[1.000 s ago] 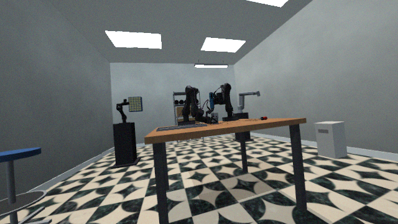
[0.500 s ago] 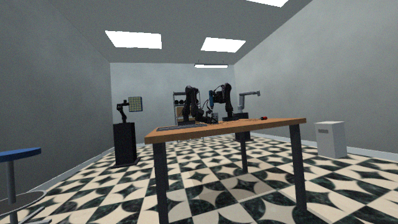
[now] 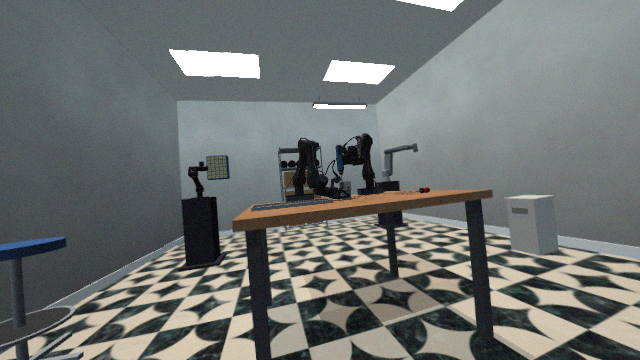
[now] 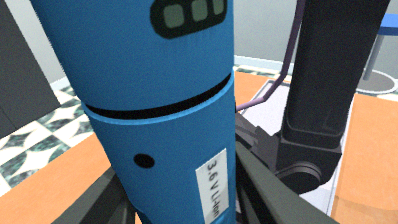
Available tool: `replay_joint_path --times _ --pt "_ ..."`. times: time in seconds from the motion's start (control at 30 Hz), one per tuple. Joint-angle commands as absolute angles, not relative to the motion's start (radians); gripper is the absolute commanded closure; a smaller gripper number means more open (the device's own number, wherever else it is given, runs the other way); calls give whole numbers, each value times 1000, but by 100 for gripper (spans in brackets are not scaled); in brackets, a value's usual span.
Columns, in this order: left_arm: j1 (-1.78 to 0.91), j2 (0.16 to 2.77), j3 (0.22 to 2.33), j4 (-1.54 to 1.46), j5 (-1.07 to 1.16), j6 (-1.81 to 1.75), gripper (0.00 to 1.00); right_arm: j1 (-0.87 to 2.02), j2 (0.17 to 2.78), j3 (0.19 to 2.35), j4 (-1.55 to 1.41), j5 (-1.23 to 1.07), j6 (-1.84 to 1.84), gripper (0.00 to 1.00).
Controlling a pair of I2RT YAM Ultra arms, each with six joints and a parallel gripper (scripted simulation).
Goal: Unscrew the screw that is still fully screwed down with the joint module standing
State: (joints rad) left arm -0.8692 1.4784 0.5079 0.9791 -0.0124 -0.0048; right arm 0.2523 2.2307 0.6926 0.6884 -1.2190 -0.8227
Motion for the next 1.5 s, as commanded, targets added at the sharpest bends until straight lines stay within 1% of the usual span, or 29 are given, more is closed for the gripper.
replay_joint_path --times 0.0,1.47 --pt "-861 1431 564 1050 -4 4 58 254 2220 701 687 -1226 -822 41" --pt "-853 1389 594 970 6 2 58 254 2220 701 687 -1226 -822 41"
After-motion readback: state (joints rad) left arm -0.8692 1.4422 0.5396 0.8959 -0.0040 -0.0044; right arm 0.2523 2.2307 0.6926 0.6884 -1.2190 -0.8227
